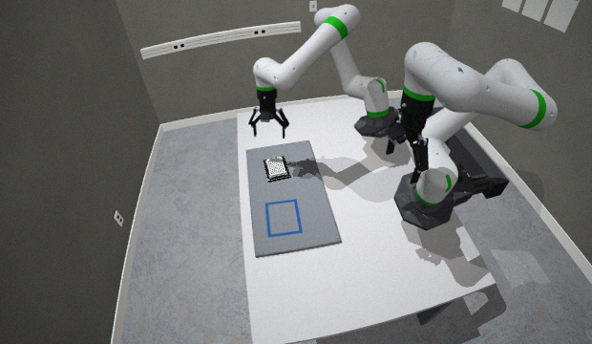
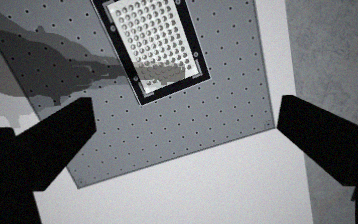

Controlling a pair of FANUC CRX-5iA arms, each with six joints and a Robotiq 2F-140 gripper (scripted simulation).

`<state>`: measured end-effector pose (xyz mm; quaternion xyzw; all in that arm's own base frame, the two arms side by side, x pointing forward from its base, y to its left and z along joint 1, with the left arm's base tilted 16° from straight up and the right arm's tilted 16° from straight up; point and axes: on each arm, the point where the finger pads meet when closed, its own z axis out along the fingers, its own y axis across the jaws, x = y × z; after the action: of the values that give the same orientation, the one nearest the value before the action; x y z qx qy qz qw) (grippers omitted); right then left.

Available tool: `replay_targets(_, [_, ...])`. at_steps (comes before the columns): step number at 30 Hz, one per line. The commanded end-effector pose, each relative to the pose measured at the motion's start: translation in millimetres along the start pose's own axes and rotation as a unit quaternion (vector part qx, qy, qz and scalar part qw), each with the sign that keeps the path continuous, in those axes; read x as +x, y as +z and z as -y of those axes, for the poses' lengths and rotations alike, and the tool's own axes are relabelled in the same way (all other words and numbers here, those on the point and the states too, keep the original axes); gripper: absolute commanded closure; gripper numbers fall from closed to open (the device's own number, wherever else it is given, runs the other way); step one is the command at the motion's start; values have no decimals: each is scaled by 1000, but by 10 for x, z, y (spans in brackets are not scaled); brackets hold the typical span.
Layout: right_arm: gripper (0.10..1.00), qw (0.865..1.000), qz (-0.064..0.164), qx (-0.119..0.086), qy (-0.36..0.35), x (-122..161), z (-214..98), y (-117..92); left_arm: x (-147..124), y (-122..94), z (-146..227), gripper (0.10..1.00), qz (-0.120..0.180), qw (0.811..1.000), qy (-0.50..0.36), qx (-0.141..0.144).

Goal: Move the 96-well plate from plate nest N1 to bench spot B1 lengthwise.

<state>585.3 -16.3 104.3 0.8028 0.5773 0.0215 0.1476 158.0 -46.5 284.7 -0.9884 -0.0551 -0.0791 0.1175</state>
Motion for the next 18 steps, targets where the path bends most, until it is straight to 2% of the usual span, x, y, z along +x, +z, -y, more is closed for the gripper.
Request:
replay_targets(1, [98, 1000, 2, 2, -17, 57, 13, 74, 2, -4, -2, 98, 0, 1000, 0, 0])
replay_targets(18, [98, 990, 15, 21, -141, 431, 232, 675, 2, -4, -2, 98, 0, 1000, 0, 0])
